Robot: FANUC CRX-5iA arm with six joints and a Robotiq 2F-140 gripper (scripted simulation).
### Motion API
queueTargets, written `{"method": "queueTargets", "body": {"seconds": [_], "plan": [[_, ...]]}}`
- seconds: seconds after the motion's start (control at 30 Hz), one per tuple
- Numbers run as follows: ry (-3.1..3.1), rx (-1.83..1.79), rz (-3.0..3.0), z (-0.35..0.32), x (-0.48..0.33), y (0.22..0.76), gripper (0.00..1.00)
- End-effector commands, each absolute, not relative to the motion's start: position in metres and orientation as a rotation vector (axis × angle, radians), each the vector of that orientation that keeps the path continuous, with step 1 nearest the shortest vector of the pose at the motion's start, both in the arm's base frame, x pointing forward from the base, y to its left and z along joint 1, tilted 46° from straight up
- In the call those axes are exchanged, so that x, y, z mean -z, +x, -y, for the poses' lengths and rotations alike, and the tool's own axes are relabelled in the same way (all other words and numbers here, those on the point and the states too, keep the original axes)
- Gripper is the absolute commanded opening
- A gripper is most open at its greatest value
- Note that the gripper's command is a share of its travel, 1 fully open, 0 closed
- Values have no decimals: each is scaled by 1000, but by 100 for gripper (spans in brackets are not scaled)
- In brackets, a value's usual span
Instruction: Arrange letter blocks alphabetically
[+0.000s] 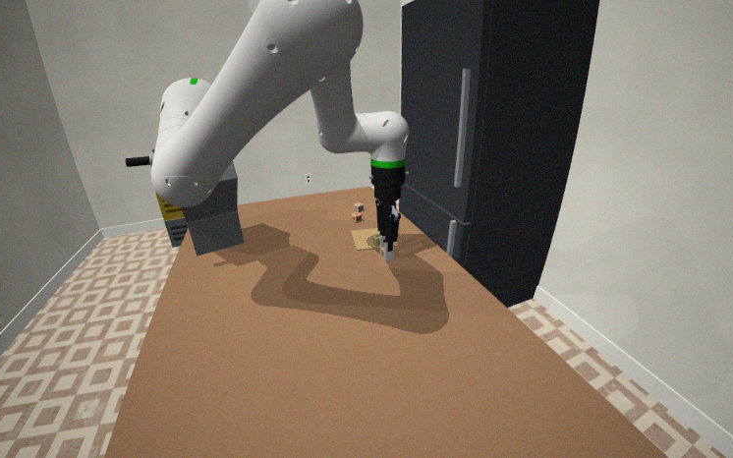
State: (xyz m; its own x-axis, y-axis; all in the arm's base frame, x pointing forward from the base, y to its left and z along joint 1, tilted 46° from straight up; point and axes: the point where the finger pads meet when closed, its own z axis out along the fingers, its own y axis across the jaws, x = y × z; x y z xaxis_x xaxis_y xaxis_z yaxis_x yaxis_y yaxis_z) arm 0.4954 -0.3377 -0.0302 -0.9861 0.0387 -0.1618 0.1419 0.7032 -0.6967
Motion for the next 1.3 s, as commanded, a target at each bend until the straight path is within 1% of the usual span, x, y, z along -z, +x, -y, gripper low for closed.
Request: {"method": "queueTargets", "body": {"seconds": [0.0,0.6,0.63,0.7,0.73,0.9,0.93,1.0,1.03,1.27], "plan": [[148,1151,-2773,337,30,496,16],[148,1151,-2773,337,30,496,16],[148,1151,-2773,337,30,496,18],[148,1151,-2773,337,30,496,18],[148,1151,-2773,337,30,496,21],[148,1151,-2773,337,30,496,23],[148,1151,-2773,337,30,496,26],[148,1151,-2773,337,30,496,26],[148,1151,-2773,337,30,496,28],[148,1151,-2773,337,30,496,28]]}}
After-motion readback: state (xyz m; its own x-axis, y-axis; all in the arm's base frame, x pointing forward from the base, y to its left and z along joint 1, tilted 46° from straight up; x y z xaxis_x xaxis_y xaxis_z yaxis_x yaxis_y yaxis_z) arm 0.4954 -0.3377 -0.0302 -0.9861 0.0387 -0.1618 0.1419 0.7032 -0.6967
